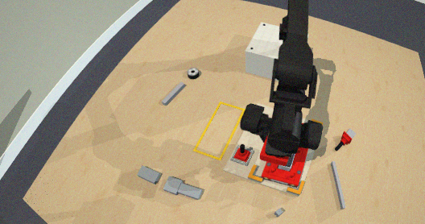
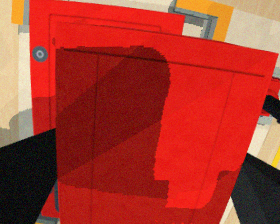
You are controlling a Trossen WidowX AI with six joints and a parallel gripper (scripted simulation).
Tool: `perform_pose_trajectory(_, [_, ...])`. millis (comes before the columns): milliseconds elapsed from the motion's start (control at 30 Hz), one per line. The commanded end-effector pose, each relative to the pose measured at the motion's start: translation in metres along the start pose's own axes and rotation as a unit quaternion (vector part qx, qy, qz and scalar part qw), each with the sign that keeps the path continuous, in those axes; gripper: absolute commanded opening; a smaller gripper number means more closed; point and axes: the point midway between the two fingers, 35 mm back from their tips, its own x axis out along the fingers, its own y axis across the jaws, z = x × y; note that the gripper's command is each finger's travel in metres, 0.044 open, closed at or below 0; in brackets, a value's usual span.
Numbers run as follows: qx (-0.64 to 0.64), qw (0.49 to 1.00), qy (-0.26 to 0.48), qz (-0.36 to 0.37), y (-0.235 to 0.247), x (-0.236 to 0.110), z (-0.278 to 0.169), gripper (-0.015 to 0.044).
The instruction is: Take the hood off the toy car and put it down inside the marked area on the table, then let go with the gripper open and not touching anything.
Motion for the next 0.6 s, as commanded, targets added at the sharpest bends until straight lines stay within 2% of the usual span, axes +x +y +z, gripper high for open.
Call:
perform_pose_trajectory(0, [-0.003, 1.000, -0.002, -0.002, -0.015, -0.001, -0.001, 0.0000])
perform_pose_trajectory(567, [0.002, 1.000, -0.004, -0.004, -0.077, -0.003, -0.009, 0.0000])
